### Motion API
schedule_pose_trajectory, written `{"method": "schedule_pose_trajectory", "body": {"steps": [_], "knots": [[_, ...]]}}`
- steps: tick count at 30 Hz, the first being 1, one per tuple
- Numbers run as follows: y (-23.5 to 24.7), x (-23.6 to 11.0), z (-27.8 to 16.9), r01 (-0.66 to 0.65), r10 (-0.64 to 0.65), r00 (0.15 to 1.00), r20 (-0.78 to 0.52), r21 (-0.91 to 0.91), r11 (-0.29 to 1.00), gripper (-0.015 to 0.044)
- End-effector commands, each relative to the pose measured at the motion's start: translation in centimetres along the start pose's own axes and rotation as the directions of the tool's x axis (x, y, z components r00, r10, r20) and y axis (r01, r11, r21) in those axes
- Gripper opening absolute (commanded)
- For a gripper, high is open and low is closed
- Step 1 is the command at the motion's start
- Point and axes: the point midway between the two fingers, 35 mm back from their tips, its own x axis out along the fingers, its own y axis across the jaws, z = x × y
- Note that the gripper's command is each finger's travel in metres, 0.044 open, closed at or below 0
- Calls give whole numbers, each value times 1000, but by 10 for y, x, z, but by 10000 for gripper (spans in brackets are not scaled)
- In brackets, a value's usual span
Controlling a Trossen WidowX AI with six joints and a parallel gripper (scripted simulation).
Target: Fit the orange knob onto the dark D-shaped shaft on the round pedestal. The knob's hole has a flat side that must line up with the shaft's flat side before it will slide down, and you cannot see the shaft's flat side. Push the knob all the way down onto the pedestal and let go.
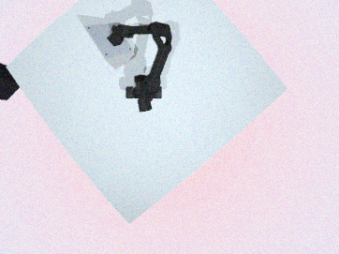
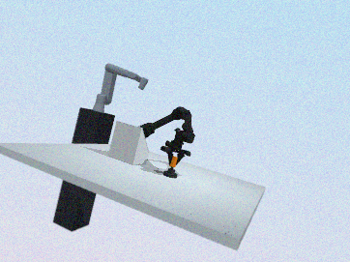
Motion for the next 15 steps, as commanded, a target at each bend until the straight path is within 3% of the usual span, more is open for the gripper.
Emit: {"method": "schedule_pose_trajectory", "body": {"steps": [1,15], "knots": [[-1,-2,-1,1,-1,1000,-4,-5,1000,0],[-1,1,-1,1,-1,1000,-4,-5,1000,0]]}}
